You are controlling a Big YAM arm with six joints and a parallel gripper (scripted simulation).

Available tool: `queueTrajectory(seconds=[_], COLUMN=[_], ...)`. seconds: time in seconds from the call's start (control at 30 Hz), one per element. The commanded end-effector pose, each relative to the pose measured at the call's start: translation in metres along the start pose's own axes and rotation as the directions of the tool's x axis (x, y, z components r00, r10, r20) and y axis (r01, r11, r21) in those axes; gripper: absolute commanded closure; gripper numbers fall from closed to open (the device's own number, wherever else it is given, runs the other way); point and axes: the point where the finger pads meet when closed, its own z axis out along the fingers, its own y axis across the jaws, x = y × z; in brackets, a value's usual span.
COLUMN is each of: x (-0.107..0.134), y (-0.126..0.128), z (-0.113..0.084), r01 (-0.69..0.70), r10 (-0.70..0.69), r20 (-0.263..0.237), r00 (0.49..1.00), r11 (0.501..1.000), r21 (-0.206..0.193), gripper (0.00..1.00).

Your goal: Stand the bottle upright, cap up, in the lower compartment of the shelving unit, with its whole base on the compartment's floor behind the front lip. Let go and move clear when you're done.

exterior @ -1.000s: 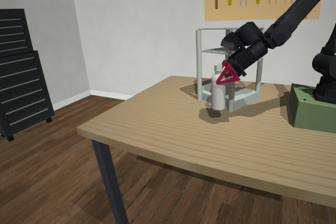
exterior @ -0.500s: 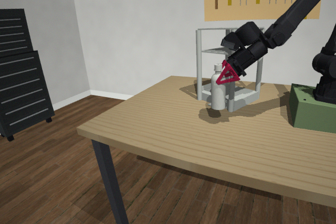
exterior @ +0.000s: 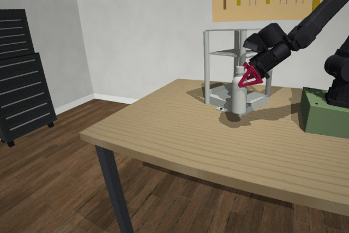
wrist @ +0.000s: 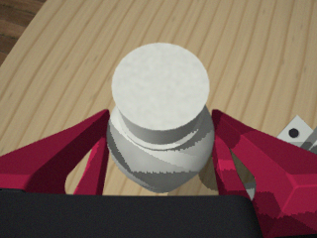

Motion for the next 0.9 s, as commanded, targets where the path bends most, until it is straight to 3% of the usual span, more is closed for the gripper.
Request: queueTrajectory(seconds=[0.0,0.27,0.4,0.63,0.87], x=[-0.002,0.035,0.031,0.051,0.034], y=[-0.015,-0.028,-0.031,-0.035,-0.039], z=[-0.025,-0.064,-0.072,-0.087,-0.092], r01=[0.008,0.008,0.01,0.008,0.014], r10=[-0.009,-0.008,-0.011,-0.009,-0.016], r20=[0.036,0.024,0.039,0.025,0.059], r00=[0.999,1.0,0.999,1.0,0.998], r11=[1.0,1.0,1.0,1.0,1.0], r21=[0.019,0.019,0.021,0.02,0.026], gripper=[0.59,0.59,0.59,0.59,0.59])
